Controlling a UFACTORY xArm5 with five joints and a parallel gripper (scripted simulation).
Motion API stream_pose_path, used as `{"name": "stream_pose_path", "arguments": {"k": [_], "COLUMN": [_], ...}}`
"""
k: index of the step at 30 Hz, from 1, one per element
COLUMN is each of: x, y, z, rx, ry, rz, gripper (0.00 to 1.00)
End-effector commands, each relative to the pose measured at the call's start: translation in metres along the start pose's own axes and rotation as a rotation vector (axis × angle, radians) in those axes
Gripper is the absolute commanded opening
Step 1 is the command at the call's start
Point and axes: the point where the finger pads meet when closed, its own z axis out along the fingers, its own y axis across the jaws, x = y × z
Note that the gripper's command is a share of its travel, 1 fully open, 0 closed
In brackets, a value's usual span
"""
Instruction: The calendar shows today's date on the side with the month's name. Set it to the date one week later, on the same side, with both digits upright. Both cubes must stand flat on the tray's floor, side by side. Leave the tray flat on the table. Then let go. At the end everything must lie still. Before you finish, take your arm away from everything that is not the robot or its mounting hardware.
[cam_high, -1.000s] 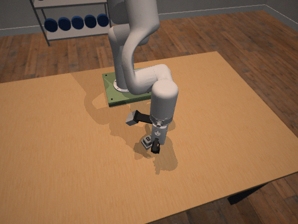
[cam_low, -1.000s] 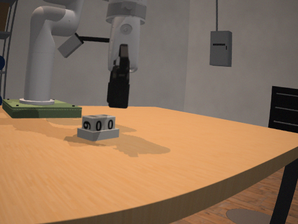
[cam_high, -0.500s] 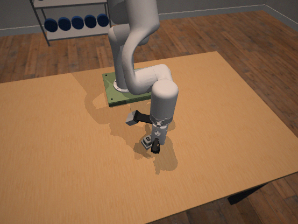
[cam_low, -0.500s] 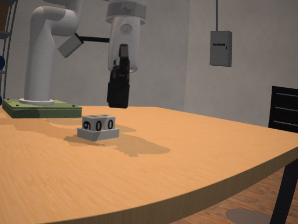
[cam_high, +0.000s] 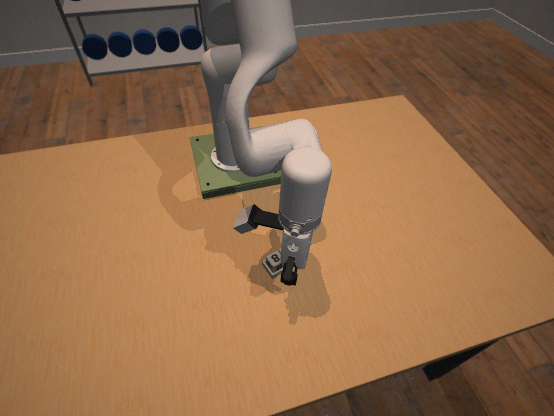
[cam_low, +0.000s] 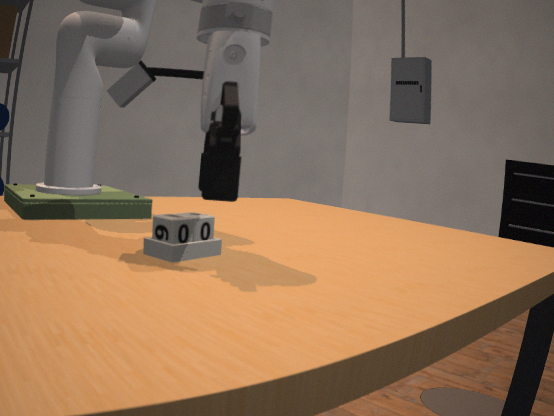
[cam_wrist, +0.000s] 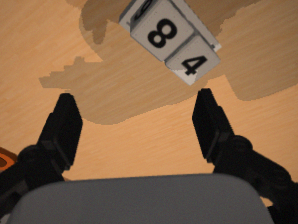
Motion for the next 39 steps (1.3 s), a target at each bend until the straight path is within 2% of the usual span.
{"name": "stream_pose_path", "arguments": {"k": [1, 10, 30, 39], "x": [-0.001, 0.000, 0.022, 0.022], "y": [-0.001, -0.002, -0.026, -0.027], "z": [-0.001, -0.001, -0.001, -0.001], "rx": [0.003, 0.003, 0.003, 0.003], "ry": [-0.002, -0.002, -0.002, -0.002], "rz": [0.000, 0.000, 0.000, 0.000], "gripper": [1.00, 1.00, 1.00, 1.00]}}
